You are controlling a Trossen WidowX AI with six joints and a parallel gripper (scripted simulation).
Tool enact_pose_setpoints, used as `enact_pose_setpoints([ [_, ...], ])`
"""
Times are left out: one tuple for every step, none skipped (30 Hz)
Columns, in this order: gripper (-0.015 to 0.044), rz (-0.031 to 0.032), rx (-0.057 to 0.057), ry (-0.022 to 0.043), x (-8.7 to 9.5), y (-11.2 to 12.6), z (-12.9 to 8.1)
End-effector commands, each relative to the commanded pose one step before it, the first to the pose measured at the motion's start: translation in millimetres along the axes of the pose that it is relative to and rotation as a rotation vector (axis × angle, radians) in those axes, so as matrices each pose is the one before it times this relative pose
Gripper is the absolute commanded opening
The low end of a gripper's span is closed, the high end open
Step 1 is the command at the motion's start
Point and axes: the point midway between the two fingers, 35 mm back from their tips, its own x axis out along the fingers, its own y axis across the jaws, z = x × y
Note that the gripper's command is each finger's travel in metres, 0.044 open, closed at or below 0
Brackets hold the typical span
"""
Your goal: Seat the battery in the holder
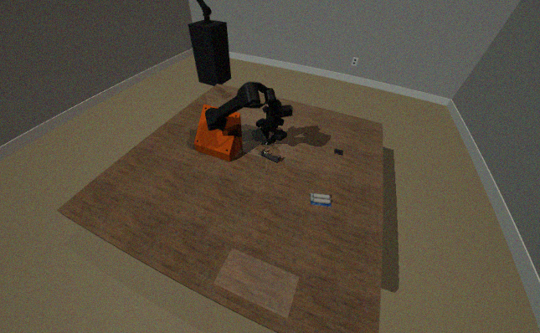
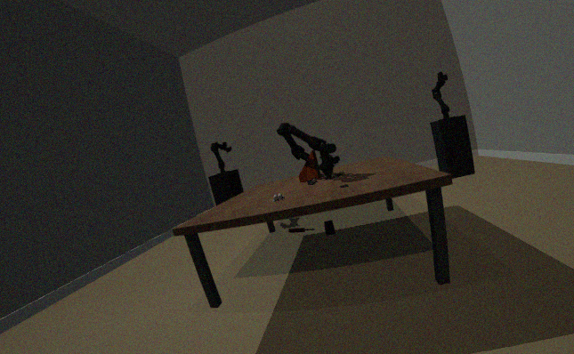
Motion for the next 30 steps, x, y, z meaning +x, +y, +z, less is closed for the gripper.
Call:
enact_pose_setpoints([
  [0.0176,0.00338,-0.0105,0.01147,5.18,2.93,-3.23],
  [0.0149,0.00000,0.0000,0.00000,0.00,0.00,0.00],
  [0.0123,0.00000,0.0000,0.00000,0.00,0.00,0.00],
  [0.0116,0.00000,0.0000,0.00000,0.00,0.00,0.00],
  [0.0110,0.00000,0.0000,0.00000,0.00,0.00,0.00],
  [0.0103,0.00000,0.0000,0.00000,0.00,0.00,0.00],
  [0.0096,0.00000,0.0000,0.00000,0.00,0.00,0.00],
  [0.0090,0.00000,0.0000,0.00000,0.00,0.00,0.00],
  [0.0083,0.00000,0.0000,0.00000,0.00,0.00,0.00],
  [0.0076,0.00000,0.0000,0.00000,0.00,0.00,0.00],
  [0.0070,0.00000,0.0000,0.00000,0.00,0.00,0.00],
  [0.0066,0.00000,0.0000,0.00000,0.00,0.00,0.00],
  [0.0066,0.00000,0.0000,0.00000,0.00,0.00,0.00],
  [0.0066,0.00000,0.0000,0.00000,0.00,0.00,0.00],
  [0.0066,0.00000,0.0000,0.00000,0.00,0.00,0.00],
  [0.0066,0.00000,0.0000,0.00000,0.00,0.00,0.00],
  [0.0066,0.00008,0.0000,-0.00034,-1.62,-0.10,0.17],
  [0.0066,0.00022,-0.0001,-0.00092,-4.89,-0.25,0.46],
  [0.0066,0.00033,-0.0001,-0.00118,-8.24,-0.28,0.58],
  [0.0066,0.00032,-0.0001,-0.00085,-10.11,-0.10,0.38],
  [0.0066,0.00019,0.0001,-0.00023,-10.26,0.15,0.01],
  [0.0066,0.00004,0.0002,0.00028,-8.58,0.31,-0.28],
  [0.0066,-0.00003,0.0002,0.00037,-5.19,0.27,-0.30],
  [0.0066,-0.00002,0.0001,0.00016,-1.73,0.10,-0.12],
  [0.0066,0.00000,0.0000,0.00000,0.00,0.00,0.00],
  [0.0066,0.00000,0.0000,0.00000,0.00,0.00,0.00],
  [0.0066,0.00000,0.0000,0.00000,0.00,0.00,0.00],
  [0.0066,0.00000,0.0000,0.00000,0.00,0.00,0.00],
  [0.0066,0.00001,0.0106,-0.00020,-0.31,-0.85,-0.44],
  [0.0066,0.00004,0.0318,-0.00056,-0.93,-2.56,-1.33],
])
